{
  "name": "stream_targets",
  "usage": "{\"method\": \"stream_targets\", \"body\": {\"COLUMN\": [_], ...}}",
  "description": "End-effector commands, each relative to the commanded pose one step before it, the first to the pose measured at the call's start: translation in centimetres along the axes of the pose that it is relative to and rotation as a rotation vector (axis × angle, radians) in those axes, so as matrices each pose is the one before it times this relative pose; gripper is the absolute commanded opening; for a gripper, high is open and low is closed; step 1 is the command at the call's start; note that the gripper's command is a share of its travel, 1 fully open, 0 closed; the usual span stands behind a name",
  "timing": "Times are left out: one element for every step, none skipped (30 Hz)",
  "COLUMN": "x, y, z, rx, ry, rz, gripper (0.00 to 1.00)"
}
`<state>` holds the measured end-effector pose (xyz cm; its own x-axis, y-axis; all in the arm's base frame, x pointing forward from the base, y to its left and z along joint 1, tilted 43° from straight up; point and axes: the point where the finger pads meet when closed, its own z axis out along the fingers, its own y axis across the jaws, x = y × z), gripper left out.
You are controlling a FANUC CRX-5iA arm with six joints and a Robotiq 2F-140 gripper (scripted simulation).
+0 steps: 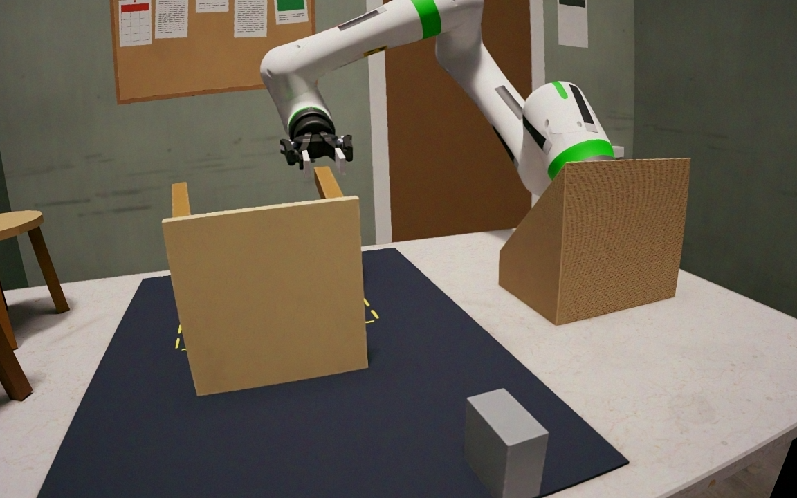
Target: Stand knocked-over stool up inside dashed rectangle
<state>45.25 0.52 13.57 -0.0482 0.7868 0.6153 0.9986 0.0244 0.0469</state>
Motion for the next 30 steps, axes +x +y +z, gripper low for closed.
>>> {"method": "stream_targets", "body": {"x": [0.133,0.081,0.000,0.000,0.123,0.170,0.220,0.270,0.320,0.366,0.408,0.446,0.479,0.499,0.506,0.503,0.491,0.471,0.443,0.000,0.000,0.408,0.368,0.323,0.274,0.225,0.174,0.126,0.083,0.046], "y": [0.032,0.001,0.000,0.000,0.001,0.001,0.002,0.002,0.004,0.003,0.004,0.004,0.005,0.005,0.005,0.005,0.005,0.005,0.005,0.000,0.000,0.004,0.004,0.003,0.003,0.002,0.002,0.001,0.001,0.000], "z": [-0.090,-0.012,0.000,0.000,-0.019,-0.026,-0.034,-0.041,-0.049,-0.056,-0.062,-0.068,-0.073,-0.076,-0.077,-0.077,-0.075,-0.072,-0.068,0.000,0.000,-0.063,-0.056,-0.049,-0.042,-0.034,-0.027,-0.019,-0.013,-0.007], "rx": [-0.00045,0.00000,0.00000,0.00000,0.00000,0.00000,0.00000,0.00000,0.00000,0.00000,0.00000,0.00000,0.00000,0.00000,0.00000,0.00000,0.00000,0.00000,0.00000,0.00000,0.00000,0.00000,0.00000,0.00000,0.00000,0.00000,0.00000,0.00000,0.00000,0.00000], "ry": [0.00005,0.00000,0.00000,0.00000,0.00000,0.00000,0.00000,0.00000,0.00000,0.00000,0.00000,0.00000,0.00000,0.00000,0.00000,0.00000,0.00000,0.00000,0.00000,0.00000,0.00000,0.00000,0.00000,0.00000,0.00000,0.00000,0.00000,0.00000,0.00000,0.00000], "rz": [-0.00138,0.00000,0.00000,0.00000,0.00000,0.00000,0.00000,0.00000,0.00000,0.00000,0.00000,0.00000,0.00000,0.00000,0.00000,0.00000,0.00000,0.00000,0.00000,0.00000,0.00000,0.00000,0.00000,0.00000,0.00000,0.00000,0.00000,0.00000,0.00000,0.00000], "gripper": [0.38,0.38,0.38,0.38,0.38,0.38,0.38,0.38,0.38,0.38,0.38,0.38,0.38,0.38,0.38,0.38,0.38,0.38,0.38,0.38,0.38,0.38,0.38,0.38,0.38,0.38,0.38,0.38,0.38,0.38]}}
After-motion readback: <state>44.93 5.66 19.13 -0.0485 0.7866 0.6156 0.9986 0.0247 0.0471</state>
